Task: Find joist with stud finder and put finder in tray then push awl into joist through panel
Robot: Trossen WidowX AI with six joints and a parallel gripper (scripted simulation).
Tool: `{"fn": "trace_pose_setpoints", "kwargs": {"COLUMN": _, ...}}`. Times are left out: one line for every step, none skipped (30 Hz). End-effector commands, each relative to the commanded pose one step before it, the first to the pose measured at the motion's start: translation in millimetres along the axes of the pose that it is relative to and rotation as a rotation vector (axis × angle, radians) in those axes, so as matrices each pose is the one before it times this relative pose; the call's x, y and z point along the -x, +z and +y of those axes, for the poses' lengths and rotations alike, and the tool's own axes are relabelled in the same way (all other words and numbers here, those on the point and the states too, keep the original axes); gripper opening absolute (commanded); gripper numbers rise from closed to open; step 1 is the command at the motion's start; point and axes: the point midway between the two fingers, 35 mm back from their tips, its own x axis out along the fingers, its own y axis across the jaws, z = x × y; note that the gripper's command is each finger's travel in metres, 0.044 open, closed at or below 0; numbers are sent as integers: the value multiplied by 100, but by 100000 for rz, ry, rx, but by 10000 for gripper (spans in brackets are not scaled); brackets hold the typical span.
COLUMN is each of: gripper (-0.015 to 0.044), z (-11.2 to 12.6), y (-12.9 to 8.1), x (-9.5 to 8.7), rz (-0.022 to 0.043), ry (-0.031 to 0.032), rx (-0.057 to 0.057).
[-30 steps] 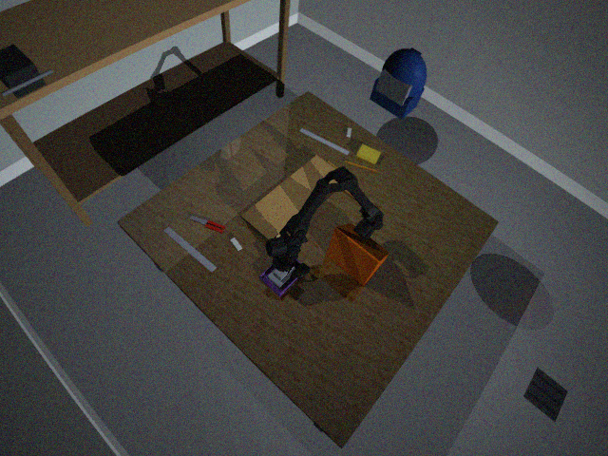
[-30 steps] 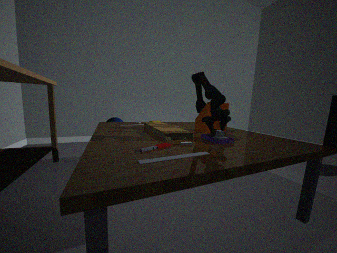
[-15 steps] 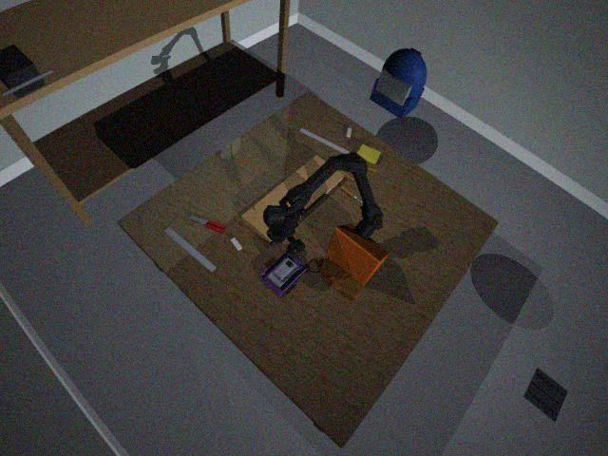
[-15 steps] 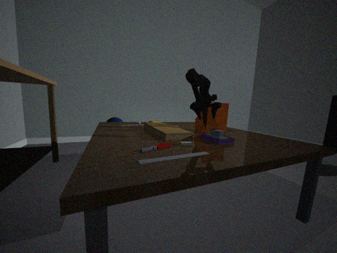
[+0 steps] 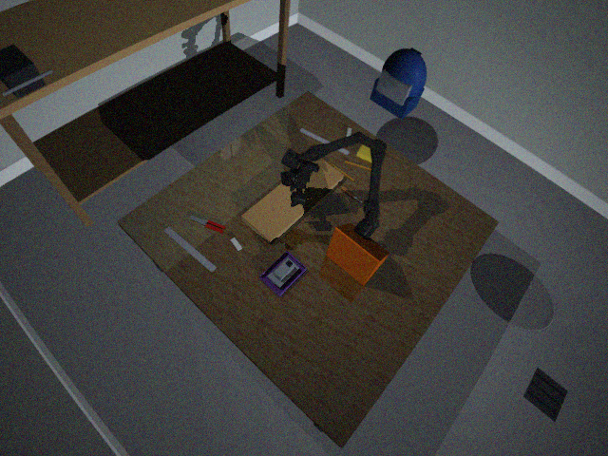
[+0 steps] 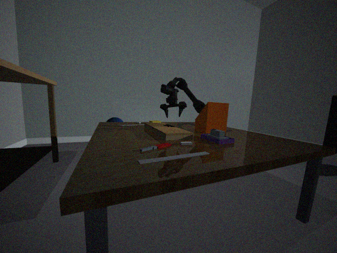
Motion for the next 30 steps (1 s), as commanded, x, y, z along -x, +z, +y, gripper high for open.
{"fn": "trace_pose_setpoints", "kwargs": {"gripper": 440, "z": -5289, "y": -4868, "x": 435, "rz": 3926, "ry": -4264, "rx": -17204}}
{"fn": "trace_pose_setpoints", "kwargs": {"gripper": 440, "z": -1336, "y": -1058, "x": 19, "rz": 962, "ry": -1073, "rx": -4130}}
{"fn": "trace_pose_setpoints", "kwargs": {"gripper": 440, "z": -1331, "y": -1075, "x": 0, "rz": 1041, "ry": -1120, "rx": -4147}}
{"fn": "trace_pose_setpoints", "kwargs": {"gripper": 440, "z": -1333, "y": -1096, "x": -19, "rz": 1128, "ry": -1175, "rx": -4185}}
{"fn": "trace_pose_setpoints", "kwargs": {"gripper": 440, "z": -1333, "y": -1117, "x": -38, "rz": 1215, "ry": -1229, "rx": -4217}}
{"fn": "trace_pose_setpoints", "kwargs": {"gripper": 440, "z": -1321, "y": -1128, "x": -55, "rz": 1294, "ry": -1276, "rx": -4214}}
{"fn": "trace_pose_setpoints", "kwargs": {"gripper": 440, "z": -1315, "y": -1144, "x": -73, "rz": 1379, "ry": -1330, "rx": -4230}}
{"fn": "trace_pose_setpoints", "kwargs": {"gripper": 440, "z": -1296, "y": -1149, "x": -89, "rz": 1451, "ry": -1372, "rx": -4206}}
{"fn": "trace_pose_setpoints", "kwargs": {"gripper": 440, "z": -1285, "y": -1161, "x": -104, "rz": 1531, "ry": -1424, "rx": -4206}}
{"fn": "trace_pose_setpoints", "kwargs": {"gripper": 440, "z": -1283, "y": -1182, "x": -120, "rz": 1625, "ry": -1488, "rx": -4237}}
{"fn": "trace_pose_setpoints", "kwargs": {"gripper": 440, "z": -1281, "y": -1203, "x": -135, "rz": 1721, "ry": -1556, "rx": -4270}}
{"fn": "trace_pose_setpoints", "kwargs": {"gripper": 440, "z": -1266, "y": -1213, "x": -148, "rz": 1803, "ry": -1612, "rx": -4263}}
{"fn": "trace_pose_setpoints", "kwargs": {"gripper": 440, "z": -1247, "y": -1218, "x": -160, "rz": 1877, "ry": -1662, "rx": -4238}}
{"fn": "trace_pose_setpoints", "kwargs": {"gripper": 440, "z": -1218, "y": -1213, "x": -170, "rz": 1935, "ry": -1700, "rx": -4178}}
{"fn": "trace_pose_setpoints", "kwargs": {"gripper": 440, "z": -967, "y": -972, "x": -147, "rz": 1605, "ry": -1401, "rx": -3334}}
{"fn": "trace_pose_setpoints", "kwargs": {"gripper": 440, "z": -601, "y": -605, "x": -98, "rz": 1025, "ry": -892, "rx": -2073}}
{"fn": "trace_pose_setpoints", "kwargs": {"gripper": 440, "z": -185, "y": -185, "x": -32, "rz": 319, "ry": -277, "rx": -637}}
{"fn": "trace_pose_setpoints", "kwargs": {"gripper": 440, "z": -64, "y": -64, "x": -11, "rz": 110, "ry": -96, "rx": -219}}
{"fn": "trace_pose_setpoints", "kwargs": {"gripper": 440, "z": 0, "y": 0, "x": 0, "rz": 0, "ry": 0, "rx": 0}}
{"fn": "trace_pose_setpoints", "kwargs": {"gripper": 440, "z": 0, "y": 0, "x": 0, "rz": 0, "ry": 0, "rx": 0}}
{"fn": "trace_pose_setpoints", "kwargs": {"gripper": 440, "z": 0, "y": 0, "x": 0, "rz": 0, "ry": 0, "rx": 0}}
{"fn": "trace_pose_setpoints", "kwargs": {"gripper": 440, "z": 0, "y": 0, "x": 0, "rz": 0, "ry": 0, "rx": 0}}
{"fn": "trace_pose_setpoints", "kwargs": {"gripper": 440, "z": 0, "y": 0, "x": 0, "rz": 0, "ry": 0, "rx": 0}}
{"fn": "trace_pose_setpoints", "kwargs": {"gripper": 440, "z": 10, "y": 16, "x": 1, "rz": 0, "ry": 1, "rx": 0}}
{"fn": "trace_pose_setpoints", "kwargs": {"gripper": 440, "z": 31, "y": 47, "x": 3, "rz": -1, "ry": 2, "rx": -1}}
{"fn": "trace_pose_setpoints", "kwargs": {"gripper": 440, "z": 53, "y": 78, "x": 5, "rz": -2, "ry": 3, "rx": -1}}
{"fn": "trace_pose_setpoints", "kwargs": {"gripper": 440, "z": 68, "y": 101, "x": 7, "rz": -2, "ry": 3, "rx": -1}}
{"fn": "trace_pose_setpoints", "kwargs": {"gripper": 440, "z": 53, "y": 78, "x": 5, "rz": -2, "ry": 2, "rx": -1}}
{"fn": "trace_pose_setpoints", "kwargs": {"gripper": 440, "z": 32, "y": 46, "x": 3, "rz": -1, "ry": 1, "rx": -1}}
{"fn": "trace_pose_setpoints", "kwargs": {"gripper": 440, "z": 11, "y": 15, "x": 1, "rz": 0, "ry": 0, "rx": 0}}
